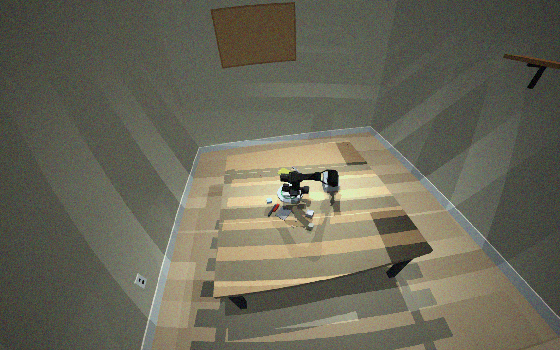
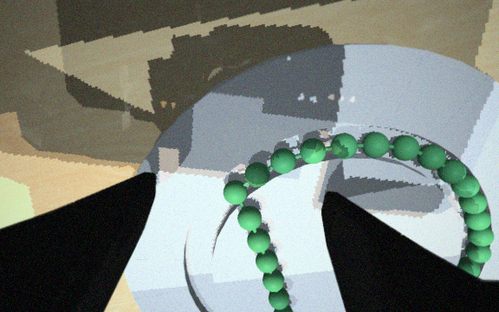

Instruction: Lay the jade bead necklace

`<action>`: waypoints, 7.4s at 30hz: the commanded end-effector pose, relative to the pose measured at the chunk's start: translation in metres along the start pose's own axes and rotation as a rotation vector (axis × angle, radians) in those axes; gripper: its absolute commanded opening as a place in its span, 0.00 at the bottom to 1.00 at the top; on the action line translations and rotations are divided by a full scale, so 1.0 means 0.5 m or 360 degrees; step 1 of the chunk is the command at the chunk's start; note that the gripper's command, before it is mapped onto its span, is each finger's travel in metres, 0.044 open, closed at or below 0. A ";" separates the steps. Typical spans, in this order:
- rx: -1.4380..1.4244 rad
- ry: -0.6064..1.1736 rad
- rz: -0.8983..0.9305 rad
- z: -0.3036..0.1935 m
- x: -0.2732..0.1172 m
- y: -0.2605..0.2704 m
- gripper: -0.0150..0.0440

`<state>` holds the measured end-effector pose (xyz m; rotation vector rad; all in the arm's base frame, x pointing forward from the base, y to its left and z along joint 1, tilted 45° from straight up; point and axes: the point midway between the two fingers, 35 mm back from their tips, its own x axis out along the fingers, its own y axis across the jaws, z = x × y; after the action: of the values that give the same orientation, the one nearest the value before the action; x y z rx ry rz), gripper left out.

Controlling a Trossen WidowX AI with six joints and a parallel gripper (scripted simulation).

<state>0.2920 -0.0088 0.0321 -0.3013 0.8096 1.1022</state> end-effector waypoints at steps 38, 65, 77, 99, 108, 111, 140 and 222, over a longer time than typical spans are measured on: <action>0.2908 0.0013 -0.0034 -0.158 -0.060 -0.067 0.46; 0.3756 0.0001 -0.0006 -0.204 -0.040 -0.078 0.46; 0.3743 -0.0014 -0.0021 -0.203 -0.031 -0.083 0.46; 0.3742 -0.0006 -0.0018 -0.203 0.001 -0.080 0.37; 0.3742 -0.0006 -0.0018 -0.203 0.001 -0.080 0.25; 0.3742 -0.0006 -0.0018 -0.203 0.001 -0.080 0.25; 0.3756 0.0001 -0.0005 -0.204 -0.014 -0.077 0.25; 0.0104 -0.0002 0.0003 -0.008 -0.074 0.002 0.46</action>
<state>0.2865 -0.0531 0.0333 0.1238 1.0671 0.8529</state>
